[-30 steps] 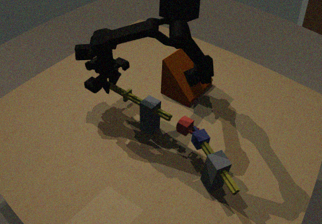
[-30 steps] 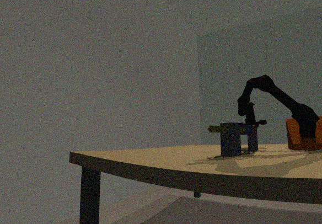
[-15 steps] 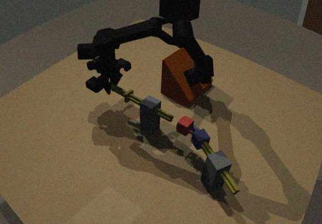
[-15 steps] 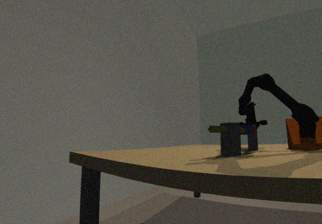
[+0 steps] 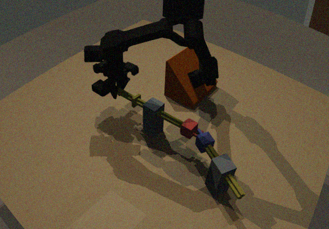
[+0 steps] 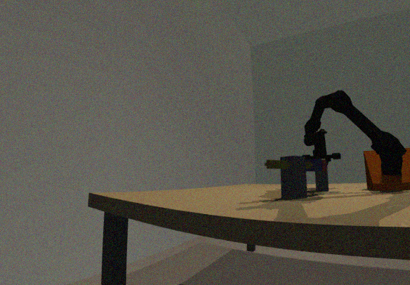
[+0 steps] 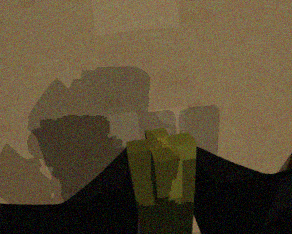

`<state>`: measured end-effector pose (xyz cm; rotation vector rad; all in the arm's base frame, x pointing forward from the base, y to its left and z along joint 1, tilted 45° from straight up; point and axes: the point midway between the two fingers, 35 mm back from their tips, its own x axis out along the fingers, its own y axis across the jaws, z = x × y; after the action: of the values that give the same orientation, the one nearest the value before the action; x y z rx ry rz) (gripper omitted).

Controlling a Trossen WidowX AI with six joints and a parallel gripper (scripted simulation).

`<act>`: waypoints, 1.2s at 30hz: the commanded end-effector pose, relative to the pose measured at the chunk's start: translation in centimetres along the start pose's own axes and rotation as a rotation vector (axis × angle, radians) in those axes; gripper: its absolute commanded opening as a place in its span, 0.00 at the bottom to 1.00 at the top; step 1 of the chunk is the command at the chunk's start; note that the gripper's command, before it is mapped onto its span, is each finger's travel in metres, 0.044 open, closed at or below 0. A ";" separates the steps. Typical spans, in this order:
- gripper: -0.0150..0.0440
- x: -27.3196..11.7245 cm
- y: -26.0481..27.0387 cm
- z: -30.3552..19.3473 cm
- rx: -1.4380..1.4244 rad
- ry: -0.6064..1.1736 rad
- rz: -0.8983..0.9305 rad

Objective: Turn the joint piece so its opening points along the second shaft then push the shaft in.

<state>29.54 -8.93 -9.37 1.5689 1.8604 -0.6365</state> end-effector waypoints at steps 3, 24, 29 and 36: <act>0.25 0.1 0.0 -1.2 0.003 0.003 0.001; 0.25 0.1 0.0 -2.6 0.003 0.004 0.001; 0.25 0.1 0.0 -2.6 0.003 0.004 0.001; 0.25 0.1 0.0 -2.8 0.003 0.004 0.001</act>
<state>29.18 -7.26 -7.80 1.5713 1.8604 -0.6414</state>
